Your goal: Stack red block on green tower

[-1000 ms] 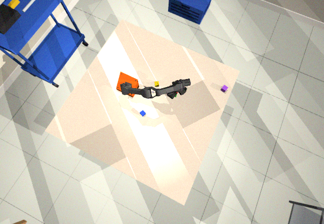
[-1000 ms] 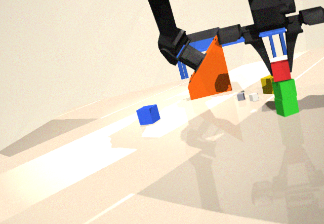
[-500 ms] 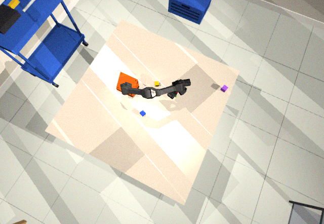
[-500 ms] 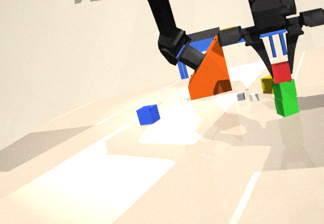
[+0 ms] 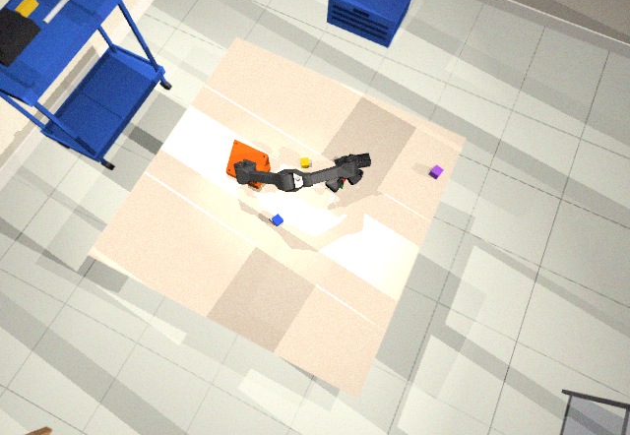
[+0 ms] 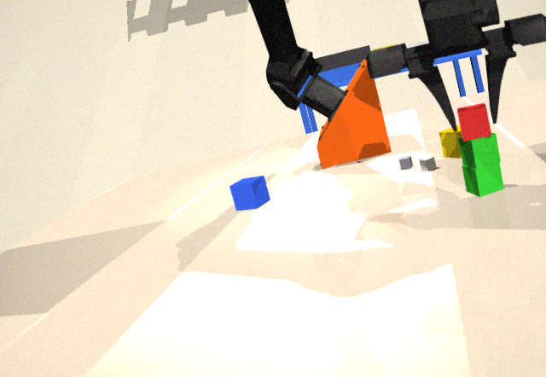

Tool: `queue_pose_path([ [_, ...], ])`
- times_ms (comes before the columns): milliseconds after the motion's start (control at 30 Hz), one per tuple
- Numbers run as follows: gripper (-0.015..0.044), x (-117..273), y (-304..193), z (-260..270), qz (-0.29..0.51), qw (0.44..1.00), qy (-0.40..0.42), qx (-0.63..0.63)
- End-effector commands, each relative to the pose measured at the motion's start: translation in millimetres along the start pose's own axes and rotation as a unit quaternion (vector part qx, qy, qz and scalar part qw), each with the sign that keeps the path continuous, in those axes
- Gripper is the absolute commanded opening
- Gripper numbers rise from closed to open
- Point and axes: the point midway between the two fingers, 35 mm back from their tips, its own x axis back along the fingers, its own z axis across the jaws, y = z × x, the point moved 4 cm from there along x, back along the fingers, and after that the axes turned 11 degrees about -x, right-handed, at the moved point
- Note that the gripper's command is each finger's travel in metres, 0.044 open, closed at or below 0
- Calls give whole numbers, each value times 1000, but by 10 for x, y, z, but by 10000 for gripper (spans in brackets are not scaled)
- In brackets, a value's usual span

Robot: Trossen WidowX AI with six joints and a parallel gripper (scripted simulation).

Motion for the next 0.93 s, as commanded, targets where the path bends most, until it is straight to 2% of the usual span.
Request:
queue_pose_path([
  [0, 289, 0, -1, 3, 0, 1000, 0, 0],
  [200, 440, 0, -1, 3, 0, 1000, 0, 0],
  [900, 440, 0, -1, 3, 0, 1000, 0, 0],
])
